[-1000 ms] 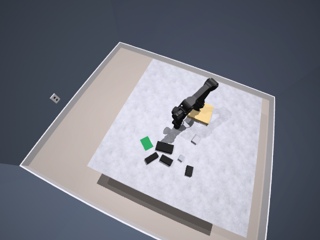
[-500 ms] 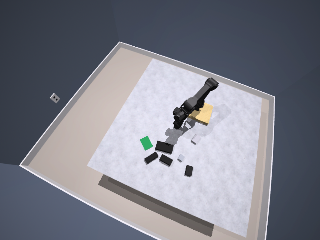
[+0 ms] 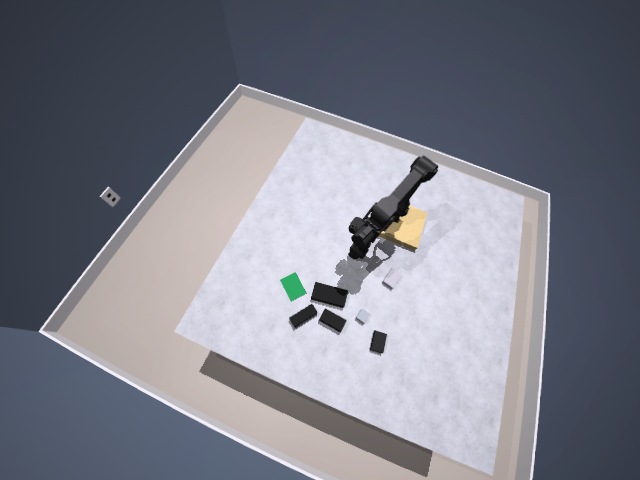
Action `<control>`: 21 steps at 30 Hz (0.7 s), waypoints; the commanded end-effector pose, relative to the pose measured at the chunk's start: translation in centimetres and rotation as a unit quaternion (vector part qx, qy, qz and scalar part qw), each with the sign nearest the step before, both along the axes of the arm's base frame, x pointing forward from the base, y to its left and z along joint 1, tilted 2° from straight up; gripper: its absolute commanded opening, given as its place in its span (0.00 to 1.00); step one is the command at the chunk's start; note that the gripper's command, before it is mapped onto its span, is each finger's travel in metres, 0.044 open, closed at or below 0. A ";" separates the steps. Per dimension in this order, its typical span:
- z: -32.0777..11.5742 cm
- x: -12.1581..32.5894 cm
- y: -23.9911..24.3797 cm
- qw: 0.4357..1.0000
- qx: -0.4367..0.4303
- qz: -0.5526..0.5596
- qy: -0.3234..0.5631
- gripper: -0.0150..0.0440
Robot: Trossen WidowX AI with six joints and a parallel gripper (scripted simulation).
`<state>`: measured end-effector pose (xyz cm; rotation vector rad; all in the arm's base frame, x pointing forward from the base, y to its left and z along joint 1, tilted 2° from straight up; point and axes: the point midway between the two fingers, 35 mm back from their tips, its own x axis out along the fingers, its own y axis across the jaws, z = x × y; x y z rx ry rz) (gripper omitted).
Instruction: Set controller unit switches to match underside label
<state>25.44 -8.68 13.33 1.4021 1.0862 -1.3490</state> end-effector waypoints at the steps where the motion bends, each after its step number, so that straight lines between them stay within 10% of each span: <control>1: -0.5 -0.1 0.5 1.000 0.006 -0.002 0.005 0.83; 21: -0.9 0.3 2.1 1.000 0.007 -0.002 0.005 0.83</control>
